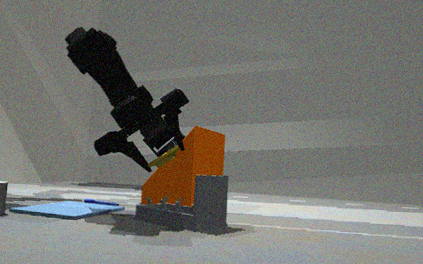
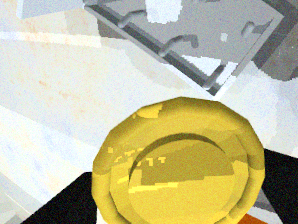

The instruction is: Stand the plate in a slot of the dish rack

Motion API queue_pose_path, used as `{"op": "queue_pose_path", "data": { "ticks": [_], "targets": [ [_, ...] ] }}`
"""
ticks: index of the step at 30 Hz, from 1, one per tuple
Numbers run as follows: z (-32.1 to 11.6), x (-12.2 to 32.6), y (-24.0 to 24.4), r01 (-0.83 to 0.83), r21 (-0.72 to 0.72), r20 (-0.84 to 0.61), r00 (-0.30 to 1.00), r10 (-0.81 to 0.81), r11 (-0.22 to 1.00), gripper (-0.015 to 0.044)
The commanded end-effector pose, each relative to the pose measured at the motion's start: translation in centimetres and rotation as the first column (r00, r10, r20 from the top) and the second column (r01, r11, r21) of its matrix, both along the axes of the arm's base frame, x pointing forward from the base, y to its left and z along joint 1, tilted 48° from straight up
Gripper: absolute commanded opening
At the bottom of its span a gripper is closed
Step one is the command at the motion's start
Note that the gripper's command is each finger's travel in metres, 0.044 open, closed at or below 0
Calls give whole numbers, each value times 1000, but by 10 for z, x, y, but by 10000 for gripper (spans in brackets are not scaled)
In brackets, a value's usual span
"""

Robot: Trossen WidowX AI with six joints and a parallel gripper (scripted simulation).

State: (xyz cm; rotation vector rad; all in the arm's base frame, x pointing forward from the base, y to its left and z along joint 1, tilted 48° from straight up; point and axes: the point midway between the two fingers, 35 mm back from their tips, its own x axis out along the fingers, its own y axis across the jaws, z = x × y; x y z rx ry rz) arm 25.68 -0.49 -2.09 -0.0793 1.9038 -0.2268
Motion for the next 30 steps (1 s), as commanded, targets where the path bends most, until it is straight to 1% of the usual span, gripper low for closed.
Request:
{"op": "queue_pose_path", "data": {
  "ticks": [1, 9, 17, 23, 30],
  "targets": [
    [-5, -2, -2, -43, 79, 8, 999, 42, 996, 0],
    [-15, -5, -9, -157, 239, 71, 987, 144, 958, 0],
    [-22, -6, -15, -292, 359, 183, 953, 240, 887, 0],
    [-27, -7, -20, -403, 410, 289, 908, 303, 818, 0],
    [-30, -8, -27, -534, 422, 422, 831, 362, 733, 0]
  ]
}}
